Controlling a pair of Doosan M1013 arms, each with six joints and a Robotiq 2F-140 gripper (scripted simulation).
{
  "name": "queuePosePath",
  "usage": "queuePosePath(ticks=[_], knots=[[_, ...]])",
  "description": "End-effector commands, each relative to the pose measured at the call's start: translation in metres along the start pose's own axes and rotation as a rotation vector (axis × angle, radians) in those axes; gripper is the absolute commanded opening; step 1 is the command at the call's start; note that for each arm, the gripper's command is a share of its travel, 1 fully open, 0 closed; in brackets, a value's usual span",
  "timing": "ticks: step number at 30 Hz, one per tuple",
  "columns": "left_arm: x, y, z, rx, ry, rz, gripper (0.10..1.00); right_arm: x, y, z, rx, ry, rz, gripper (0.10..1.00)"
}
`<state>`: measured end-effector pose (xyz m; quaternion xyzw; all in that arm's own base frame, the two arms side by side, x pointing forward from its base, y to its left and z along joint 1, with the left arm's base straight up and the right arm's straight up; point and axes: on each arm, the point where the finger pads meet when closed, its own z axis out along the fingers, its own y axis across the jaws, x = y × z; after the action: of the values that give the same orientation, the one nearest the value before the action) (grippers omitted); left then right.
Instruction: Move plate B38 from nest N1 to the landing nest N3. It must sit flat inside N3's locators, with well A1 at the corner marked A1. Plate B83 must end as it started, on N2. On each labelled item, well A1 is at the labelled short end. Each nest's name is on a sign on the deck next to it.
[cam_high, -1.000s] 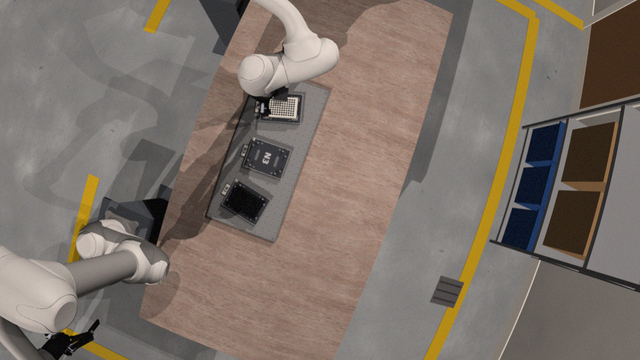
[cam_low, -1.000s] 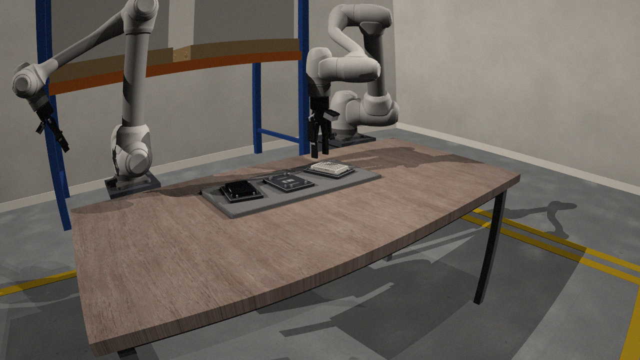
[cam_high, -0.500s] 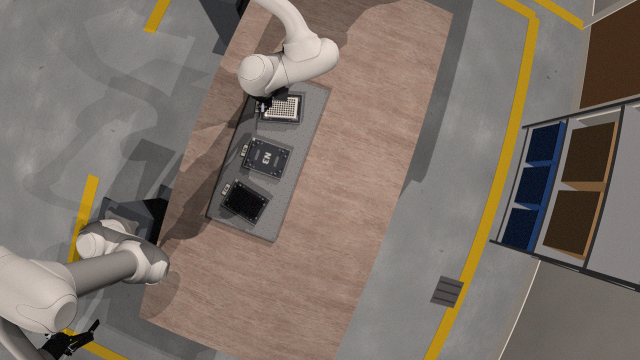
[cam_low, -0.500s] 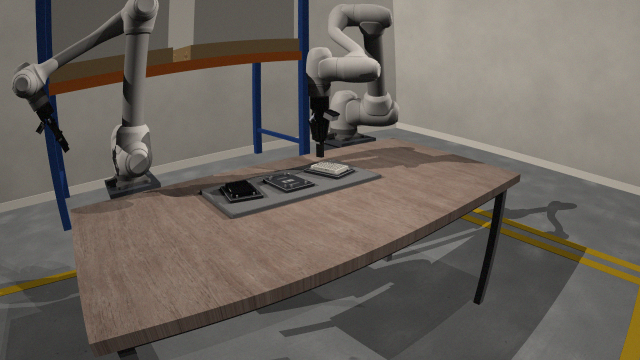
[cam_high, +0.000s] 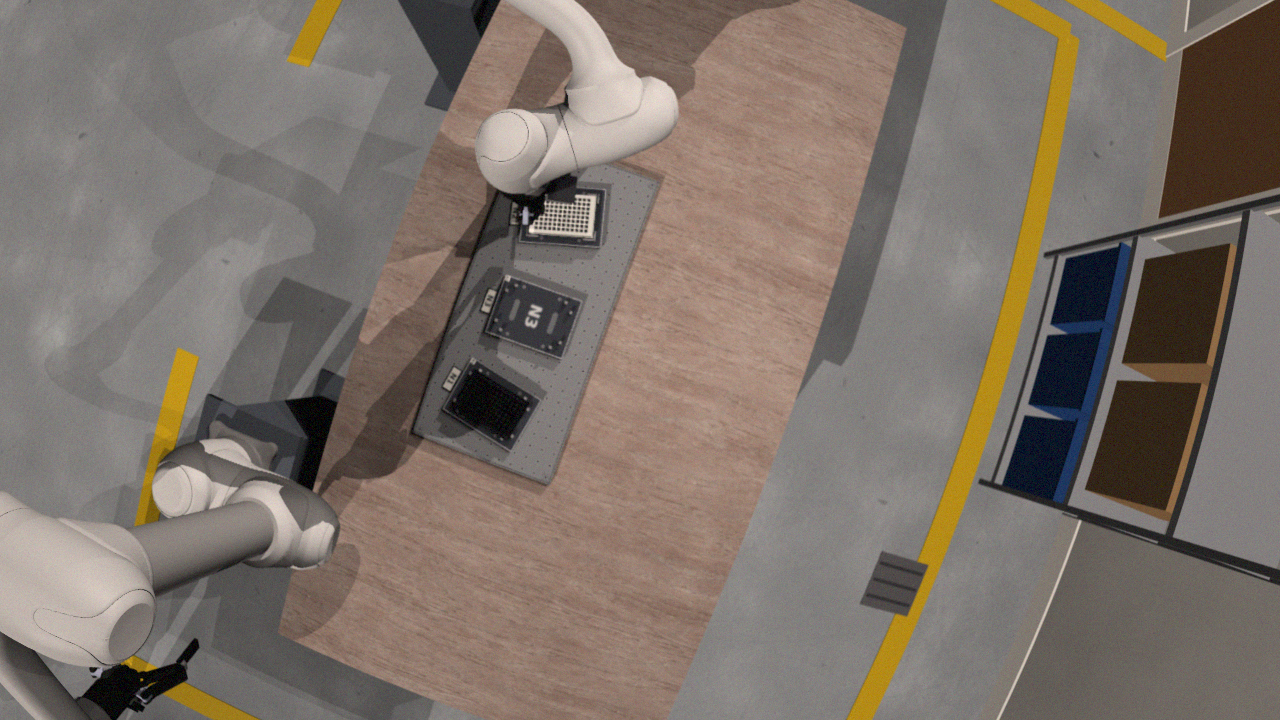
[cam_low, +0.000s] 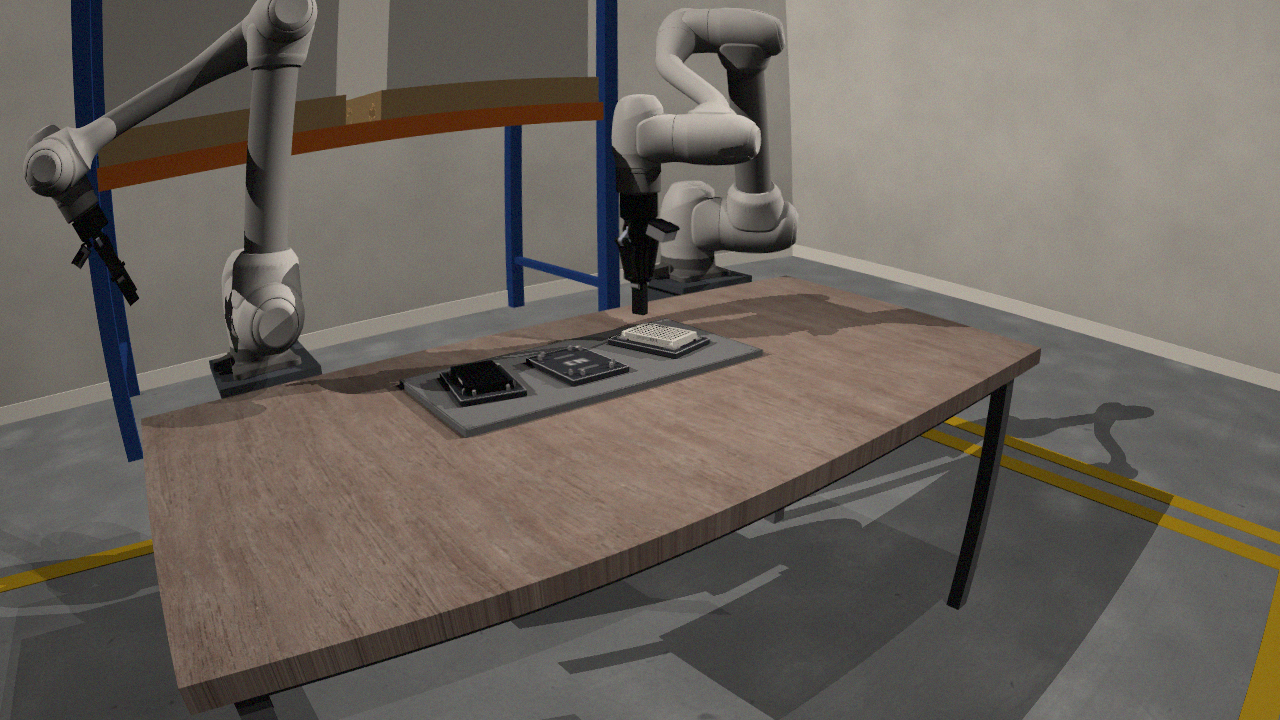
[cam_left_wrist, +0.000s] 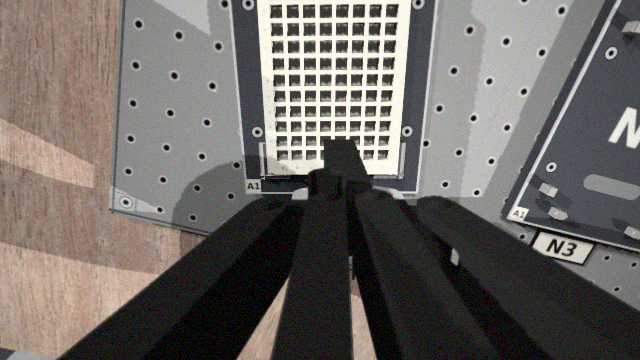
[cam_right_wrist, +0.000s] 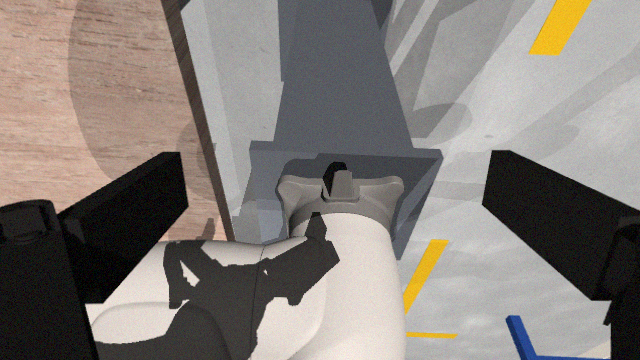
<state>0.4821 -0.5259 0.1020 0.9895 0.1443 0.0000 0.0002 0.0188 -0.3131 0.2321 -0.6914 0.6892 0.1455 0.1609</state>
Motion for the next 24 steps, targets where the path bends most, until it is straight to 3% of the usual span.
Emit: queuePosePath(ticks=[1,10,21,24], knots=[[0.001,0.004,-0.001,-0.001,0.001,0.004,0.099,0.000,0.000,-0.001,0.000,0.001,0.000,1.000],[0.003,0.031,-0.005,-0.001,0.001,0.032,0.099,0.000,0.000,-0.001,0.000,0.001,0.000,1.000],[0.003,0.129,-0.013,-0.001,0.001,0.134,0.099,0.000,0.000,-0.001,0.000,0.001,0.000,1.000],[0.003,0.140,-0.014,-0.001,0.001,0.146,0.099,0.000,0.000,-0.001,0.000,0.001,0.000,1.000]])
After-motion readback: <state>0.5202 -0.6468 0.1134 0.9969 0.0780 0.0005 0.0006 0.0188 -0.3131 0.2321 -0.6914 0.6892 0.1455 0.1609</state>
